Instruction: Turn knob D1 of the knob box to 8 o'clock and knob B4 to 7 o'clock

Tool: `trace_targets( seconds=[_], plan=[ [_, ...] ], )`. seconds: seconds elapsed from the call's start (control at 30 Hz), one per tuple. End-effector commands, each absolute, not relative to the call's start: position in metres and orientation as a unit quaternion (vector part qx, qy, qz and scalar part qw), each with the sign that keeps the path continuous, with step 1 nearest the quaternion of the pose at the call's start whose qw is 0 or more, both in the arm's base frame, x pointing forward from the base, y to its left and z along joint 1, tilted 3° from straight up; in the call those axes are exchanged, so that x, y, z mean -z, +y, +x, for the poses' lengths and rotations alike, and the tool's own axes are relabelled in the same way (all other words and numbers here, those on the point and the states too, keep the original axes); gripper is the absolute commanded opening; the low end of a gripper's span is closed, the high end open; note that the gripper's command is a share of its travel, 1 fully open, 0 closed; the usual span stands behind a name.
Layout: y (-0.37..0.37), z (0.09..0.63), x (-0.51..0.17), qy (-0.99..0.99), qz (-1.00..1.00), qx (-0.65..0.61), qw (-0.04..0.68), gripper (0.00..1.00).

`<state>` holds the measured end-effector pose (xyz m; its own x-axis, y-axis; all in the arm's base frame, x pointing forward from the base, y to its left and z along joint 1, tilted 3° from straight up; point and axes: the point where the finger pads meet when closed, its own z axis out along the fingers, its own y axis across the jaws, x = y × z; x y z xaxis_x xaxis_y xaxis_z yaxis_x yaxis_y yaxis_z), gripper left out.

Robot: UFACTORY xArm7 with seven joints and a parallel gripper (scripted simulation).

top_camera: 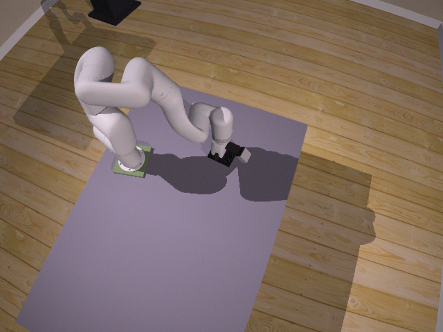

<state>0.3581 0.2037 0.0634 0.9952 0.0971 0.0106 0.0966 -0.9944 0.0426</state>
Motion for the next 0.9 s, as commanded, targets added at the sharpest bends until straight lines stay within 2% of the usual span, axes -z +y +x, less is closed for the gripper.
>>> trace_targets(
  seconds=[0.0, 0.57, 0.87],
  plan=[
    [0.2048, 0.359, -0.0705, 0.048, 0.999, -0.008, 0.02, 0.19],
    [0.2048, 0.359, -0.0712, 0.044, 0.999, -0.008, 0.02, 0.19],
    [0.2045, 0.3591, -0.074, -0.07, 0.997, -0.011, 0.019, 0.19]
  ],
)
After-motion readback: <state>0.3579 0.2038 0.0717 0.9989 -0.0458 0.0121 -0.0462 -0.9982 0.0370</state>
